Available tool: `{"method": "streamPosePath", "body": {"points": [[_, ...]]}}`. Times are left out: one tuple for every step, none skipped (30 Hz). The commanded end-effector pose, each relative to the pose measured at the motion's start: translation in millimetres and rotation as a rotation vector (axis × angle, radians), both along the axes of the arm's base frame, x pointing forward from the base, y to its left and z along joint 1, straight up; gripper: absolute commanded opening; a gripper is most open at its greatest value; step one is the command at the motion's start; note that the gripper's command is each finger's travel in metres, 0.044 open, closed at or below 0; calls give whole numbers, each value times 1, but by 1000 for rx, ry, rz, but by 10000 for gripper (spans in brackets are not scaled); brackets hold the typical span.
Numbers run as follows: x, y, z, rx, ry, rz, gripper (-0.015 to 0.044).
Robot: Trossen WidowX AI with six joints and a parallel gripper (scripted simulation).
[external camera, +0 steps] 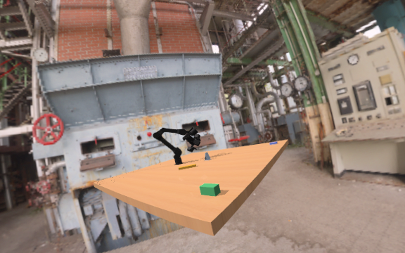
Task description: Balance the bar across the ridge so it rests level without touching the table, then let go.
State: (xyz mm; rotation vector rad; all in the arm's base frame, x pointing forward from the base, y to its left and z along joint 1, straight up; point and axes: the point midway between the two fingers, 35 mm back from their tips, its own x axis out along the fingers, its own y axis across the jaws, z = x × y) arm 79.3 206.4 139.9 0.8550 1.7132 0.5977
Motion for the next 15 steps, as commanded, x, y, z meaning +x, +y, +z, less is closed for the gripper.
{"method": "streamPosePath", "body": {"points": [[23,-5,1,-34,-104,-10,315],[28,-7,1,-43,-126,-11,315],[33,-8,1,-53,-147,-12,315],[38,-10,1,-63,-169,-13,315],[43,-12,1,-73,-190,-13,315],[48,-14,1,-84,-210,-13,315],[53,-16,1,-95,-230,-12,315],[58,-18,1,-106,-250,-11,315],[63,-20,1,-118,-270,-10,315],[67,-23,1,-131,-289,-8,315],[72,-25,1,-143,-308,-6,315],[77,-28,1,-156,-326,-4,315],[82,-31,1,-169,-344,-1,315],[86,-33,1,-182,-361,2,315],[91,-36,1,-196,-378,6,315]]}}
